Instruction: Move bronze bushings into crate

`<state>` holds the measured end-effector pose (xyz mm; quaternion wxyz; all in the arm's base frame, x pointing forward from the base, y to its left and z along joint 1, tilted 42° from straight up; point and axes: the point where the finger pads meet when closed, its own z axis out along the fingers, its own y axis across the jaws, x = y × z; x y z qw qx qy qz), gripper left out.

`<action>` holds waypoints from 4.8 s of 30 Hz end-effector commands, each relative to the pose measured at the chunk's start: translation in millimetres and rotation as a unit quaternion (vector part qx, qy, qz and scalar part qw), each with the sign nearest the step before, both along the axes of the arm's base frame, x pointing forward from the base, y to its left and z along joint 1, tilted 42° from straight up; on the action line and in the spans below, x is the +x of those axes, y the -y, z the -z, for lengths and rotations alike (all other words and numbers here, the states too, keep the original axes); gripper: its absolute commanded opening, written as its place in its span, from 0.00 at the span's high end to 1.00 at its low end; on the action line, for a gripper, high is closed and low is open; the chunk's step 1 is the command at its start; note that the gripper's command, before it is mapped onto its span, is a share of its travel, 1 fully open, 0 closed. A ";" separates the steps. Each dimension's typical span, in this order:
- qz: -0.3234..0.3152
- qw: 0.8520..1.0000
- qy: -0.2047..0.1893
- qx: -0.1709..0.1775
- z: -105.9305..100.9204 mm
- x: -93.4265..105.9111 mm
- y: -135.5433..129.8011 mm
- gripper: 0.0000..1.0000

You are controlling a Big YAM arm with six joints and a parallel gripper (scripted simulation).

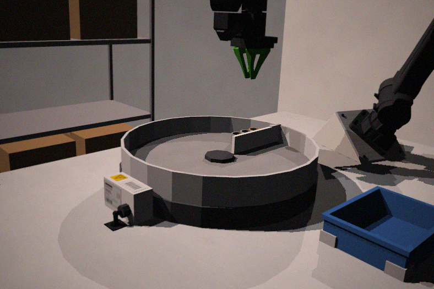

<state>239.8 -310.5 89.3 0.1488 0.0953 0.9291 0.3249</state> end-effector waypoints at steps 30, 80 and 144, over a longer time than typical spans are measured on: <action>-0.001 1.000 0.015 -0.028 -13.4 6.9 22.3 0.84; -0.077 0.993 0.071 -0.061 76.9 0.1 -25.3 0.87; -0.068 0.995 0.058 -0.041 99.5 -0.5 -54.2 0.87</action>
